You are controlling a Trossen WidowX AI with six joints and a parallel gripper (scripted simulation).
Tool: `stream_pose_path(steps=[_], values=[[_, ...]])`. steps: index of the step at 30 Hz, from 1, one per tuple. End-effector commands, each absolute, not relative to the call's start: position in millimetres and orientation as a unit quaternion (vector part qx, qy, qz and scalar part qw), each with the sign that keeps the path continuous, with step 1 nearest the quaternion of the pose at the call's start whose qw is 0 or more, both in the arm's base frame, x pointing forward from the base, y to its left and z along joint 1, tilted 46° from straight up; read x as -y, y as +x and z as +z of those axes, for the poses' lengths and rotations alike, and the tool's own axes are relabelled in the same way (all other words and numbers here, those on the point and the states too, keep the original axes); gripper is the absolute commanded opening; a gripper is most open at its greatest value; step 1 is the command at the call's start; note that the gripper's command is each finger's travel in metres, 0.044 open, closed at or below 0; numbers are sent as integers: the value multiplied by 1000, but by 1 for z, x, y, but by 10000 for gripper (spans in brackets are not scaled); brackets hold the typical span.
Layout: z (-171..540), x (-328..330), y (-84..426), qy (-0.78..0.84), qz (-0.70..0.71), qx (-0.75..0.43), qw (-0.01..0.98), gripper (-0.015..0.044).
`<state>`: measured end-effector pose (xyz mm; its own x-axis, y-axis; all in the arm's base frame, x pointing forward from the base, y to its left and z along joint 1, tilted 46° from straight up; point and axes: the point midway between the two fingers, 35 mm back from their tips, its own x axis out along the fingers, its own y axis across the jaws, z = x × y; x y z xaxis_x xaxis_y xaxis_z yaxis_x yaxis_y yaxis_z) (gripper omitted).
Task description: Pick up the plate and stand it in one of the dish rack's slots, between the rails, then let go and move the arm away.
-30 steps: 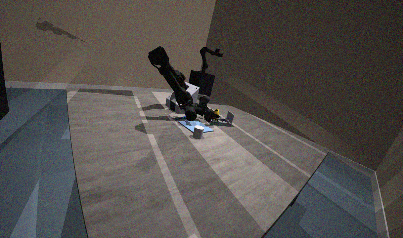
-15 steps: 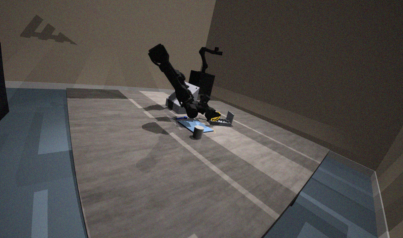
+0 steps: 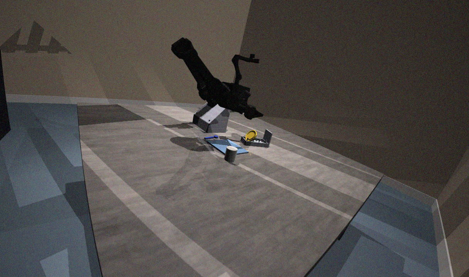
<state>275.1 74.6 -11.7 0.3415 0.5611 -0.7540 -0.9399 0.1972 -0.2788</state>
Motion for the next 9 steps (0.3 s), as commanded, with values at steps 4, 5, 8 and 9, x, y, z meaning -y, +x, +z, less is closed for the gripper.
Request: stream_pose_path(steps=[4,5,8,9], values=[[-15,-79,271,-329,496,-337,729,400],[-16,-79,270,-322,492,-352,728,400],[-17,-81,268,-303,478,-396,724,400],[-18,-81,267,-296,472,-411,722,400]])
